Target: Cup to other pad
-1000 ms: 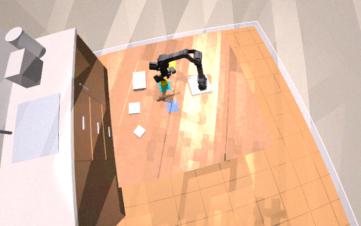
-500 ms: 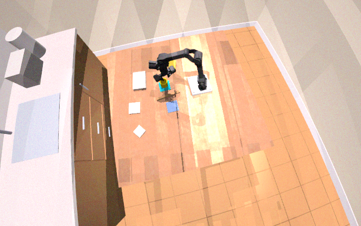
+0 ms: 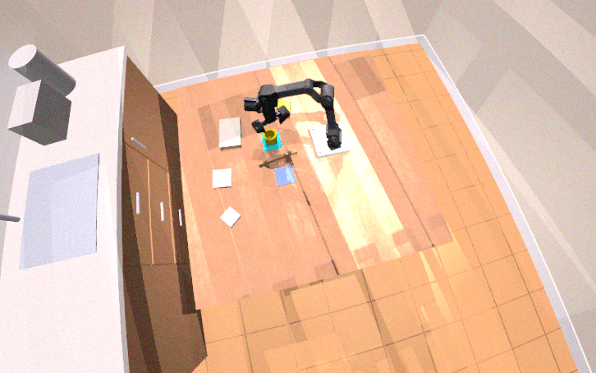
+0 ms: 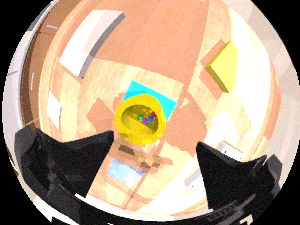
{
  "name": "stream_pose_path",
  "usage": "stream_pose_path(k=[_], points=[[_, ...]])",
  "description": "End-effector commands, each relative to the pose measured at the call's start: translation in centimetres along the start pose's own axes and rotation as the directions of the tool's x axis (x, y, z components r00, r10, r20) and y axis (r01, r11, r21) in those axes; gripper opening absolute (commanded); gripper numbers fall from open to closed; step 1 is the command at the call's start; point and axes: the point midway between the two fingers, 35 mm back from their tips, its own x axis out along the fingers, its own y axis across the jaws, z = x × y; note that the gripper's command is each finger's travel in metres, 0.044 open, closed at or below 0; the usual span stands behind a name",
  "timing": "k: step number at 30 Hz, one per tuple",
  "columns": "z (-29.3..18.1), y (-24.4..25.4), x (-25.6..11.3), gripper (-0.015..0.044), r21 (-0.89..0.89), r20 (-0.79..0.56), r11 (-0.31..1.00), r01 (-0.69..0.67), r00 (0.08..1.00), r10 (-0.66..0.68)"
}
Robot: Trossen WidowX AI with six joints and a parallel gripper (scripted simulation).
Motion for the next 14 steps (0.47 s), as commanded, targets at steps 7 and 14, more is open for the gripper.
stream_pose_path(k=[7, 14], points=[[0.0, 0.1, -3.0, 0.044, 0.005, 0.005, 1.0, -0.003, 1.0, 0.003], [0.0, 0.1, -3.8, 0.044, 0.002, 0.004, 1.0, -0.005, 1.0, 0.005]])
